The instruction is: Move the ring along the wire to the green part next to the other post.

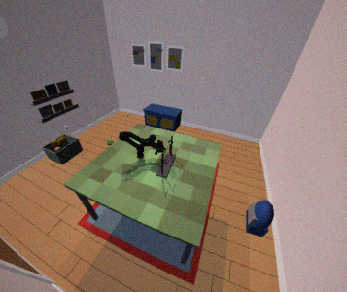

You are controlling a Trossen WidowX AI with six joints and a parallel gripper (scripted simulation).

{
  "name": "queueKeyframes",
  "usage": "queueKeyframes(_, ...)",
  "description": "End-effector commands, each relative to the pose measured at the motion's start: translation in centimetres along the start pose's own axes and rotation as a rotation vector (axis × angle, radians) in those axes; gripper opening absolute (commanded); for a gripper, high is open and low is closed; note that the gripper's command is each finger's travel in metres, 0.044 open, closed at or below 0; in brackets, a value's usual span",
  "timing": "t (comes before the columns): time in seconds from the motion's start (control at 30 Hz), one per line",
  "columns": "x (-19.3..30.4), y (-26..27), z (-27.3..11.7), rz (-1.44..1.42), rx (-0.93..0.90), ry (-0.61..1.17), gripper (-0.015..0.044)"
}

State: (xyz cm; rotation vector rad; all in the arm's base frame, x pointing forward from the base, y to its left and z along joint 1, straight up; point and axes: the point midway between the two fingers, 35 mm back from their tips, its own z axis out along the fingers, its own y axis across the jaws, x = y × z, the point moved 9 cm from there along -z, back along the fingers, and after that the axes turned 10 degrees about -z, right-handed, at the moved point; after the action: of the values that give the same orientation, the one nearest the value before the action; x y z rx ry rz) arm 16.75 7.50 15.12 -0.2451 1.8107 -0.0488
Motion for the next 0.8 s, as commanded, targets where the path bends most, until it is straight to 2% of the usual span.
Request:
queueKeyframes(0.0, 0.1, 0.0, 0.0, 0.005, 0.003, 0.003, 0.016)
queueKeyframes(0.3, 0.1, 0.0, 0.0, 0.005, 0.003, 0.003, 0.016)
queueKeyframes(0.63, -0.1, 0.0, -4.4, 0.001, -0.001, 0.004, 0.0423)
queueKeyframes(0.67, 0.0, -0.1, -4.8, 0.0, -0.001, 0.003, 0.044)
queueKeyframes(0.77, 0.1, -0.1, -5.1, 0.0, -0.001, 0.002, 0.044)
